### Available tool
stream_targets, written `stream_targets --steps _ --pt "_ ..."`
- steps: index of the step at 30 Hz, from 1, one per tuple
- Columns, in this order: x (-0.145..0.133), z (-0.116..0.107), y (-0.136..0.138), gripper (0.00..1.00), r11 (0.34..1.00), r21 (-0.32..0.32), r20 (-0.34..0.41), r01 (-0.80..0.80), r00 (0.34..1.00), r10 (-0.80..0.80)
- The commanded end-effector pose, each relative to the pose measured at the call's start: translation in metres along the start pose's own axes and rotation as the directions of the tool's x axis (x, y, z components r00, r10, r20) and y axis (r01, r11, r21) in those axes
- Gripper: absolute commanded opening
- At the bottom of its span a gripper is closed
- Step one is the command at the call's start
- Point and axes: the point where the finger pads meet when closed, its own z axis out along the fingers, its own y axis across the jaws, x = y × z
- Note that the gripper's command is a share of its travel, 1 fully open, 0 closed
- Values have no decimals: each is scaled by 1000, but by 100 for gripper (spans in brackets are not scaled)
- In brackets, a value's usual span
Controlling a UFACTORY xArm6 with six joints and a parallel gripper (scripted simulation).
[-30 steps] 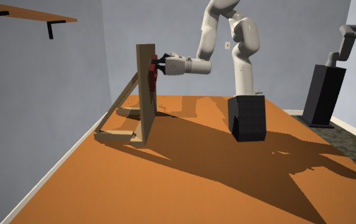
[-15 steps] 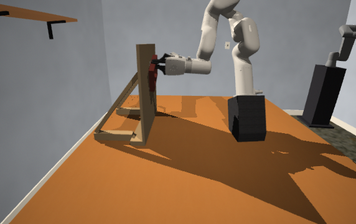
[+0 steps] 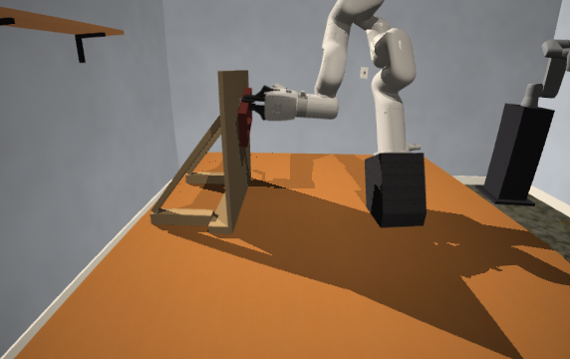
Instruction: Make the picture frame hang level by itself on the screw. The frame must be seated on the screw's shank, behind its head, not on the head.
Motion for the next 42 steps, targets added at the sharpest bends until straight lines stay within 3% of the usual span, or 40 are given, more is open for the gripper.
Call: stream_targets --steps 1,42 --pt "1 1 -1 0 1000 2 -2 -1 1000 1" --pt "1 1 -4 0 1000 2 -2 -1 1000 1"
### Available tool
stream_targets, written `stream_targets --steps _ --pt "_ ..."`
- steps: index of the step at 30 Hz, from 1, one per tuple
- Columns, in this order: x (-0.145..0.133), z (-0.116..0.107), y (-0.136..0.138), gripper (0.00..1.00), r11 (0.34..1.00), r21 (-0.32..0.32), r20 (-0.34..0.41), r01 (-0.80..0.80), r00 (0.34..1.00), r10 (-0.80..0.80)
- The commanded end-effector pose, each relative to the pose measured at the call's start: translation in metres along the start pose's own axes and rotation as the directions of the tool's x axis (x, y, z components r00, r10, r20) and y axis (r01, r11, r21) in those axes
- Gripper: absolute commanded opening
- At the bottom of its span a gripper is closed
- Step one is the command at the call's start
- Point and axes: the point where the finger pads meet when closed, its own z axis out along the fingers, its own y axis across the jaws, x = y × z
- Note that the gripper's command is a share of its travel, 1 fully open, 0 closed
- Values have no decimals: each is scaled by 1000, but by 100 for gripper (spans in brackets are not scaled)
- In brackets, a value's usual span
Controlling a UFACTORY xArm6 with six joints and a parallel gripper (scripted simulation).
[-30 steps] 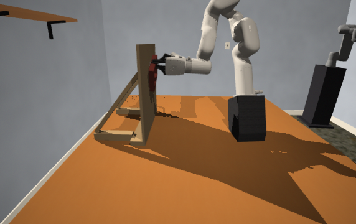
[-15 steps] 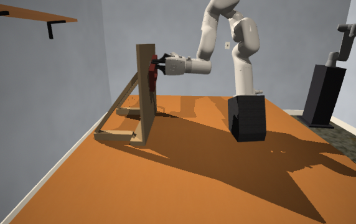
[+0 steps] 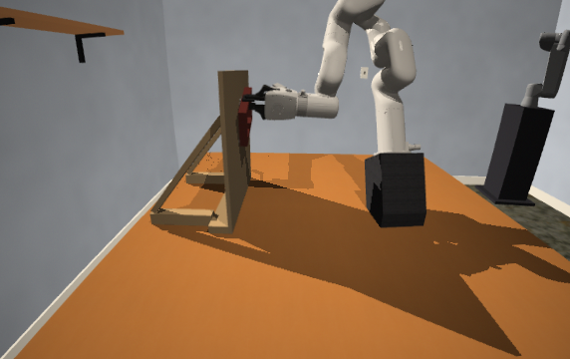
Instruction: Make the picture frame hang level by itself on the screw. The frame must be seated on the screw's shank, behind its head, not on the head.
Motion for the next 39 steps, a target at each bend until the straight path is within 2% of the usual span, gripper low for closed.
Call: stream_targets --steps 1,39 --pt "1 1 -2 0 1000 3 -3 -1 1000 1" --pt "1 1 -2 0 1000 3 -3 -11 1000 11"
